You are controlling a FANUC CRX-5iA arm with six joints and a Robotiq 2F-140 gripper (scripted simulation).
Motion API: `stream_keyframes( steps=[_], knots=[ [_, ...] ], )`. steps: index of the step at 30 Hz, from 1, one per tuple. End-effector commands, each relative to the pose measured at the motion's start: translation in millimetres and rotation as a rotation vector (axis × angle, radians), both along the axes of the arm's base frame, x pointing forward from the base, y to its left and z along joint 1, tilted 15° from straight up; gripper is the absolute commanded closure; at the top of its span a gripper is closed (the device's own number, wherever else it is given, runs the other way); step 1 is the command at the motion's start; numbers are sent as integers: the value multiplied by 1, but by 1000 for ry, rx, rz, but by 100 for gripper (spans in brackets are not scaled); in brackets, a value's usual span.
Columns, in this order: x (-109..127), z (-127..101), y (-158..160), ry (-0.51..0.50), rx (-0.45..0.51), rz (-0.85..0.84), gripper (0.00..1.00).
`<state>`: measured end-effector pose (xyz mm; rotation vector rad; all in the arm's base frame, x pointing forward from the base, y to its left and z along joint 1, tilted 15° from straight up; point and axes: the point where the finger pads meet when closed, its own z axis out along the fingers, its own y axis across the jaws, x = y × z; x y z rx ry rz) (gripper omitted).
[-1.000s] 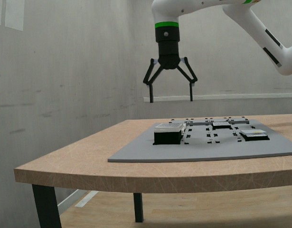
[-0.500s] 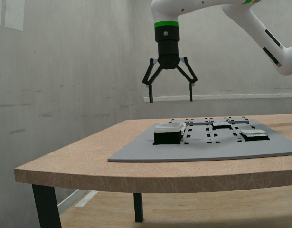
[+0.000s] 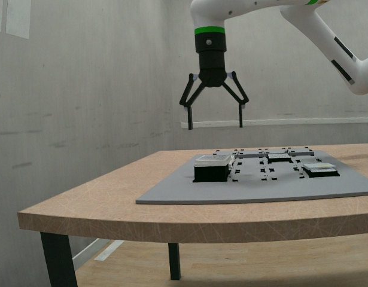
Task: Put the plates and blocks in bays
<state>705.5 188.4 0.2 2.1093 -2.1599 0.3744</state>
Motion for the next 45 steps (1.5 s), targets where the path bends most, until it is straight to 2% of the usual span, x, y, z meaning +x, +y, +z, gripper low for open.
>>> stream_keyframes(
  steps=[1, 18, 19, 45],
  knots=[
    [1, 1, 0, -2, 1, 1, 0],
    [1, 1, 0, -2, 1, 1, 0],
    [-3, 0, 0, -2, 1, 1, 30],
    [-96, -24, -1, -2, 1, 1, 30]
  ],
)
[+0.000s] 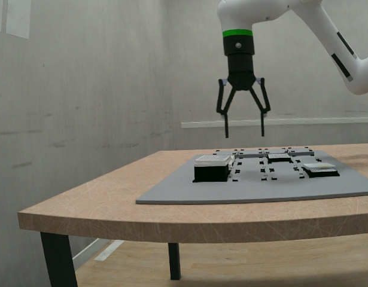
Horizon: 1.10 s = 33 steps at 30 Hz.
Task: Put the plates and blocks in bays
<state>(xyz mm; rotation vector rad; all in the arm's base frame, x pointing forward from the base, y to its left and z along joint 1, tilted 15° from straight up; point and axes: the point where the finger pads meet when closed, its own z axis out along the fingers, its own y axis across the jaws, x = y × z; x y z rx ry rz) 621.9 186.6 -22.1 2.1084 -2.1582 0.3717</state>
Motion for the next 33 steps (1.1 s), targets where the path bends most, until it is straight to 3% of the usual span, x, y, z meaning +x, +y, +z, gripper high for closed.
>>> stream_keyframes(
  steps=[1, 33],
  knots=[
    [-16, -3, 0, -4, 1, 1, 30],
    [-125, -32, -2, -4, 1, 1, 30]
  ],
)
